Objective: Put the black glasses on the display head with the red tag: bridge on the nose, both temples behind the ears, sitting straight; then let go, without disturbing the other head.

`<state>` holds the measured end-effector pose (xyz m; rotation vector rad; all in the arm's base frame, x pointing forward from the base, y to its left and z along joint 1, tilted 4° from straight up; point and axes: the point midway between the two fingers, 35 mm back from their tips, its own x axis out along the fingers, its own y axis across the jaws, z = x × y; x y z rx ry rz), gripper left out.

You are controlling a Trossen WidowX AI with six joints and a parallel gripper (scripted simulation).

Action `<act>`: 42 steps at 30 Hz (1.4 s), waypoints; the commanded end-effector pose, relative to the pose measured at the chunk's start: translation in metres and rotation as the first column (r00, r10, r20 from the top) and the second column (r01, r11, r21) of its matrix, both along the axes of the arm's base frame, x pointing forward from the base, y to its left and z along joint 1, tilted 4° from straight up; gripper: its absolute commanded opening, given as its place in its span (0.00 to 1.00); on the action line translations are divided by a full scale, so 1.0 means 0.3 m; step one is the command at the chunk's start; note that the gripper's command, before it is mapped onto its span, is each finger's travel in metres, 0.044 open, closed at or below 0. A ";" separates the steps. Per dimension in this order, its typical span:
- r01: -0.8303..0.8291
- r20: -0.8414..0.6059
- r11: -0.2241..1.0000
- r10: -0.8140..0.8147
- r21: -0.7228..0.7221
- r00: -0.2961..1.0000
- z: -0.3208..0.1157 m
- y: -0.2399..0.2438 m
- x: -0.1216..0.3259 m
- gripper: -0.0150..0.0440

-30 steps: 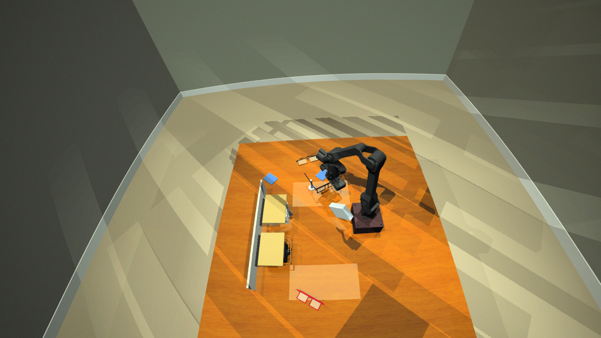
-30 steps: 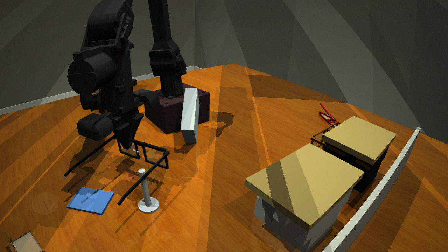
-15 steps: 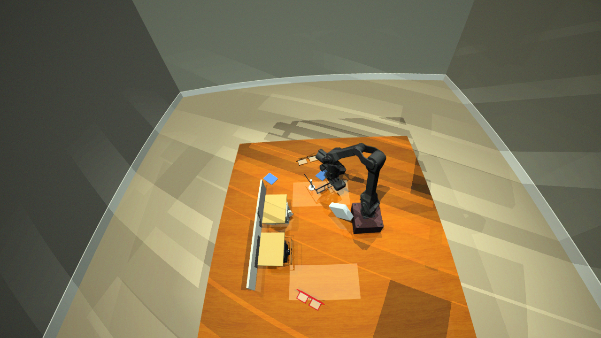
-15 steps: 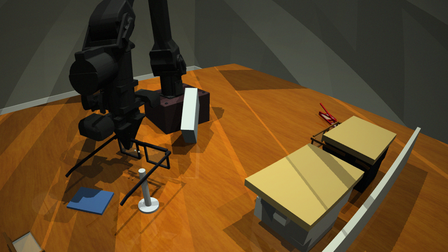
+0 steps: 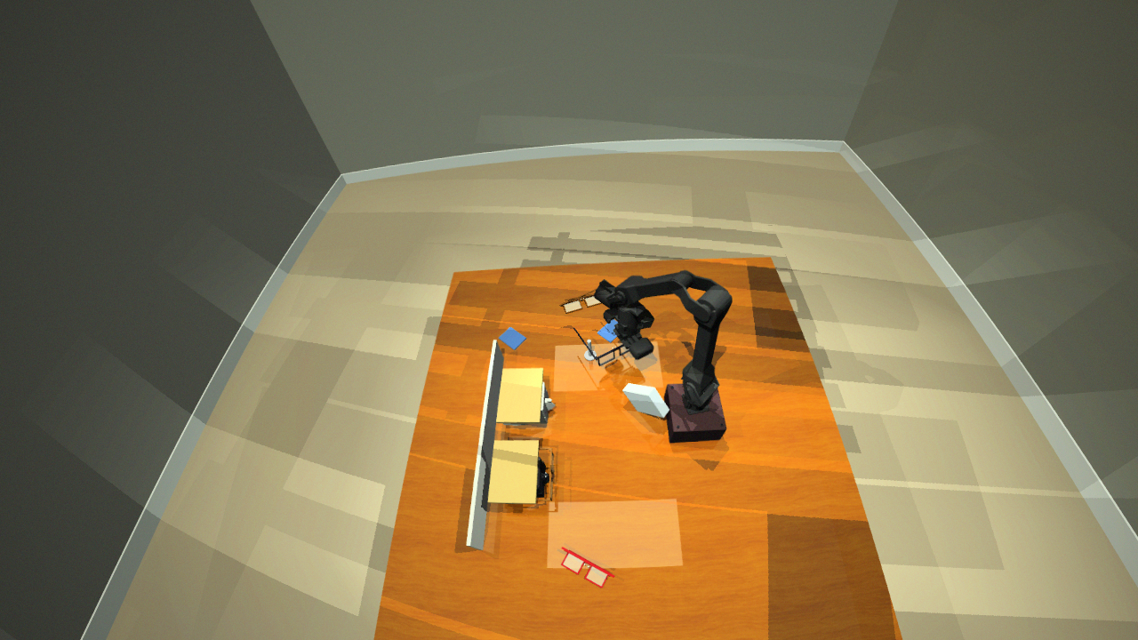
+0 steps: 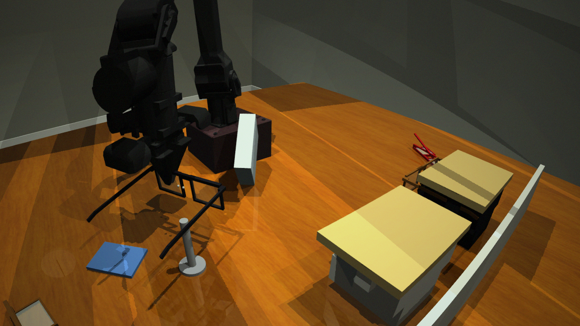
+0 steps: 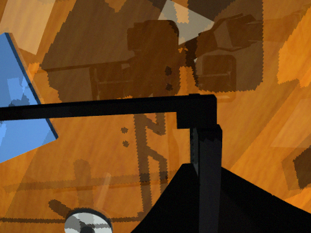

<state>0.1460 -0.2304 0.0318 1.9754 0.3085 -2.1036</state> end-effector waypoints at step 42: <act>-0.237 -0.071 0.950 0.227 -0.204 0.971 0.187 0.312 0.292 0.25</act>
